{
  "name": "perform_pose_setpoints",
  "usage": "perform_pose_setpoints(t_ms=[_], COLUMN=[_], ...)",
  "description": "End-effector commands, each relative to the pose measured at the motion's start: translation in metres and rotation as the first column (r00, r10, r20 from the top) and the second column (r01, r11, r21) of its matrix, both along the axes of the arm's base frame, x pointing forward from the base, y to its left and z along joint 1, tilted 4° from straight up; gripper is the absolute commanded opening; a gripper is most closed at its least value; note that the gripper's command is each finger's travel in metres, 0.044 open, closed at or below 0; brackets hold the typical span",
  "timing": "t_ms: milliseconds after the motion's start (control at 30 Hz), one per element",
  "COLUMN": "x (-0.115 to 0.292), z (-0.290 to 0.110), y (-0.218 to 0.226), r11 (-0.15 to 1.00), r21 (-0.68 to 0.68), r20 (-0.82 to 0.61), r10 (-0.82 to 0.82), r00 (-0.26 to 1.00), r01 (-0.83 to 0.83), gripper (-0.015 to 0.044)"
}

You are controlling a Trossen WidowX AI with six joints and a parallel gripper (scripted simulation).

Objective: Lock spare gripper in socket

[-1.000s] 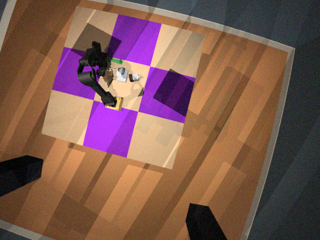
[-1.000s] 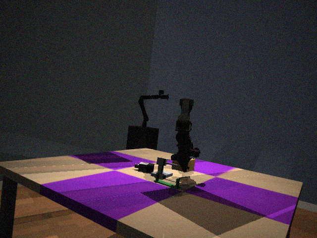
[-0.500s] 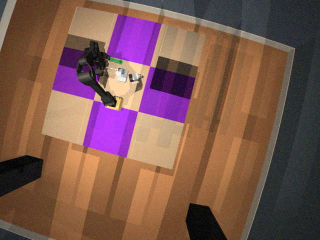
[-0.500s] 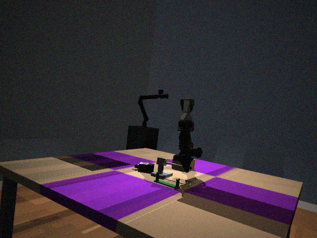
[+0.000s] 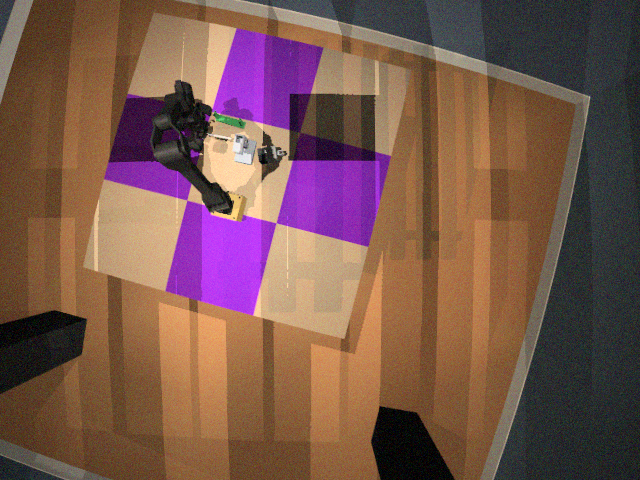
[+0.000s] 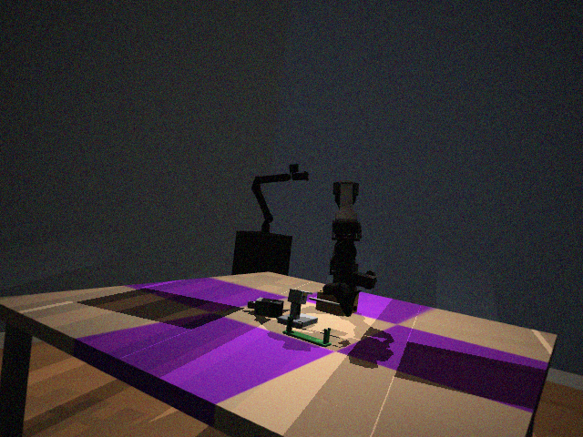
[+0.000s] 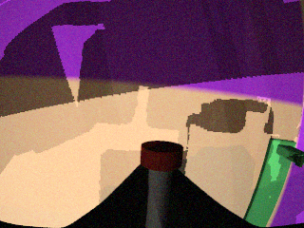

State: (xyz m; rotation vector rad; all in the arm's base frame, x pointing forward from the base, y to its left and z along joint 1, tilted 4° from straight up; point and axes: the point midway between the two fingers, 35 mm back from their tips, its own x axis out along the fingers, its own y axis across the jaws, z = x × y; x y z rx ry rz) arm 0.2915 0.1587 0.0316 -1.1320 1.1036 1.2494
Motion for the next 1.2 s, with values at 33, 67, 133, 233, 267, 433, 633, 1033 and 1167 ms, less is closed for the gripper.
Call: perform_pose_setpoints(t_ms=[33, 67, 133, 233, 267, 433, 633, 1033, 1167], x=[0.002, 0.002, 0.002, 0.002, 0.002, -0.001, -0.005, -0.01, -0.008], z=[0.002, 0.002, 0.002, 0.003, 0.004, 0.013, 0.02, 0.022, 0.023], y=[0.004, 0.005, 0.007, 0.009, 0.009, 0.008, 0.007, 0.005, 0.005], r11=[1.0, 1.0, 1.0, 1.0, 1.0, 1.0, 1.0, 1.0, 1.0], r21=[-0.005, -0.006, -0.006, -0.006, -0.006, -0.005, -0.013, -0.026, -0.026], r20=[0.002, 0.001, 0.0, -0.001, -0.002, -0.008, -0.026, -0.051, -0.051], r10=[-0.004, -0.004, -0.004, -0.004, -0.003, 0.0, 0.003, 0.007, 0.005], r00=[1.0, 1.0, 1.0, 1.0, 1.0, 1.0, 1.0, 0.999, 0.999], r01=[0.004, 0.004, 0.004, 0.004, 0.003, 0.0, -0.003, -0.008, -0.006], gripper=[0.0, 0.0, 0.0, 0.0, 0.0, 0.0, 0.0, 0.0, 0.0])
